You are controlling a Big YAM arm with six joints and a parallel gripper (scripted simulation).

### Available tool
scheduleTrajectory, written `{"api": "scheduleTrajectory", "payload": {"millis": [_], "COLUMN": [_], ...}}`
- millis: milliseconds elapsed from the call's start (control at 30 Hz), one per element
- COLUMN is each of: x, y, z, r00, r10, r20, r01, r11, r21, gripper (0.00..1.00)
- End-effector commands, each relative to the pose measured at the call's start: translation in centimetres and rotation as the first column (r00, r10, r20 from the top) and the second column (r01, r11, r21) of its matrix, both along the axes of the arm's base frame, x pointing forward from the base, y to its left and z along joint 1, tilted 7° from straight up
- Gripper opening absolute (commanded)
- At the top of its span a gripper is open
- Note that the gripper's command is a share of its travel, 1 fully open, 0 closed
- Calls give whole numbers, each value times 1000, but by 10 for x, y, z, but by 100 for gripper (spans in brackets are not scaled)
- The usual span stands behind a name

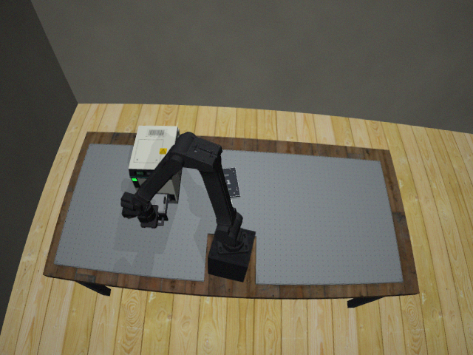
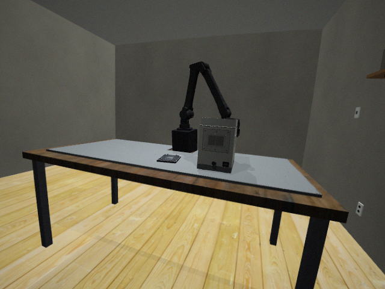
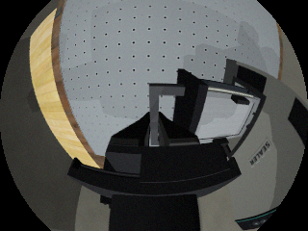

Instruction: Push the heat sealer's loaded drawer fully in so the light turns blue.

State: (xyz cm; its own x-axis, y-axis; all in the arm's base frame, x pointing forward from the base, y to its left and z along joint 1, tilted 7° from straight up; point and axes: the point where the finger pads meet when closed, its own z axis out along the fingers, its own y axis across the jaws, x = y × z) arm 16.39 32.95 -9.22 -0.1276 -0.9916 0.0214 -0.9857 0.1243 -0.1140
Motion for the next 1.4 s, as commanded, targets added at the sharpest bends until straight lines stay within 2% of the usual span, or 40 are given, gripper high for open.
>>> {"api": "scheduleTrajectory", "payload": {"millis": [0, 33, 67, 633, 667, 867, 933, 967, 1033, 1100, 1233, 1367], "x": [5, 5, 5, 5, 12, 9, 9, 1, -2, 1, 3, -1], "y": [9, 9, 9, 9, 12, 20, 20, 5, 3, 14, 23, 17], "z": [4, 4, 4, 4, 13, 27, 27, 12, 14, 32, 43, 40], "r00": [1000, 1000, 1000, 1000, 1000, 1000, 1000, 1000, 1000, 1000, 1000, 1000], "r10": [-1, -1, -1, -1, -5, -5, -5, -4, -4, -1, 1, 2], "r20": [7, 7, 7, 7, 14, 18, 18, -2, -4, 12, 19, 8], "r01": [1, 1, 1, 1, 4, 4, 4, 4, 4, 0, -2, -2], "r11": [1000, 1000, 1000, 1000, 1000, 999, 999, 1000, 1000, 1000, 999, 1000], "r21": [17, 17, 17, 17, 25, 41, 41, -7, -13, 27, 43, 17], "gripper": [0, 0, 45, 45, 45, 45, 45, 45, 45, 45, 45, 45]}}
